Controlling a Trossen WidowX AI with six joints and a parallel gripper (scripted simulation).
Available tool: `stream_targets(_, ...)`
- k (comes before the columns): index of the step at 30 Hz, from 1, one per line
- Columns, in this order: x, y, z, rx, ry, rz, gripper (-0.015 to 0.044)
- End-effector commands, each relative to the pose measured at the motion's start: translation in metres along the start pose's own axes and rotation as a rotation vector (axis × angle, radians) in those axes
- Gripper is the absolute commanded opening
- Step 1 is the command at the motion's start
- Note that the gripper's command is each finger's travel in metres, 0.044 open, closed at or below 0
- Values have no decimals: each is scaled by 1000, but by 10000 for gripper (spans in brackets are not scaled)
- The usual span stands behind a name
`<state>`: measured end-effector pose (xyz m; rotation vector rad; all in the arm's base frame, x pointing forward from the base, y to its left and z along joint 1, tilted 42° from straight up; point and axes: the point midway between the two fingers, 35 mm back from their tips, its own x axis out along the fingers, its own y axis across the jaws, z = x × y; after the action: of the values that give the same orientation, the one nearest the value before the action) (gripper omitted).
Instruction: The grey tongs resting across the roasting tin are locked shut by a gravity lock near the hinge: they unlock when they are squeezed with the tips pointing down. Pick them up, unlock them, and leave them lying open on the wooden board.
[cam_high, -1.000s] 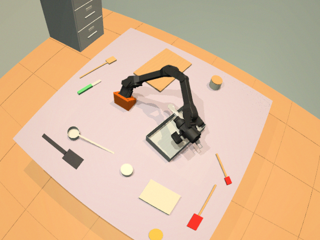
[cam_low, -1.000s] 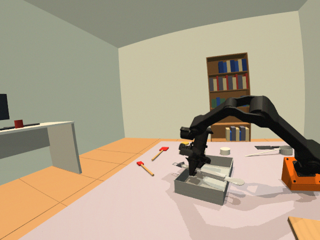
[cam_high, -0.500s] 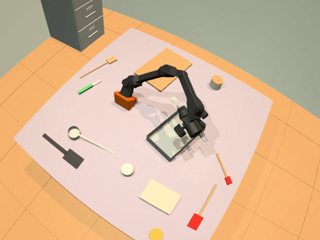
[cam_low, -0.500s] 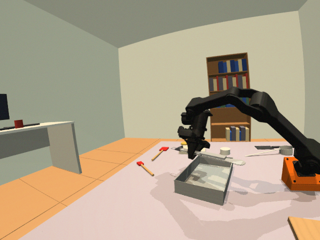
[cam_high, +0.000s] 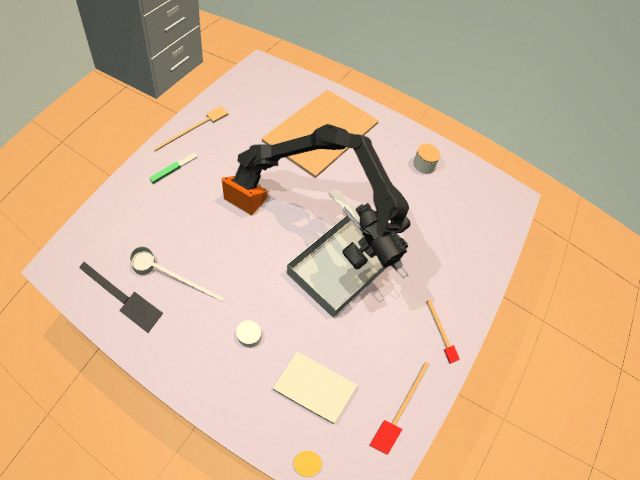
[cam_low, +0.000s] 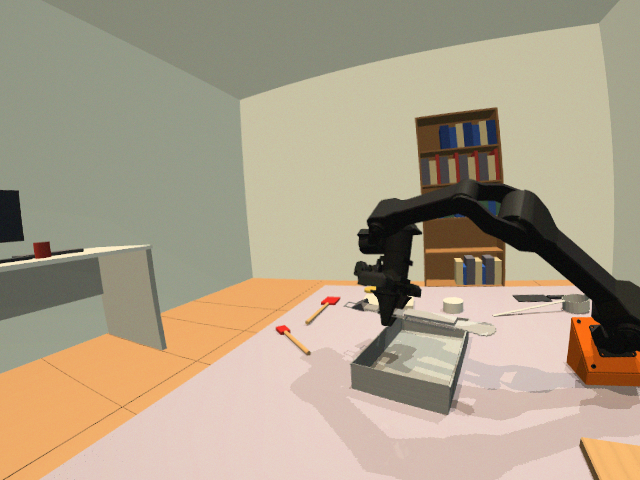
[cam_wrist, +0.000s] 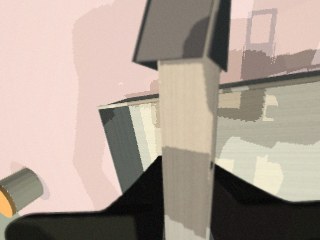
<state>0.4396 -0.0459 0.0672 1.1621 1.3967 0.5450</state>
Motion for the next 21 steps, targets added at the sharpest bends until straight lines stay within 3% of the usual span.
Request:
stream_targets(1, 2, 3, 0, -68, 17, -116, -150)
stream_targets(10, 0, 6, 4, -194, 39, -373, -150)
stream_targets(21, 2, 8, 3, -195, 42, -369, -150)
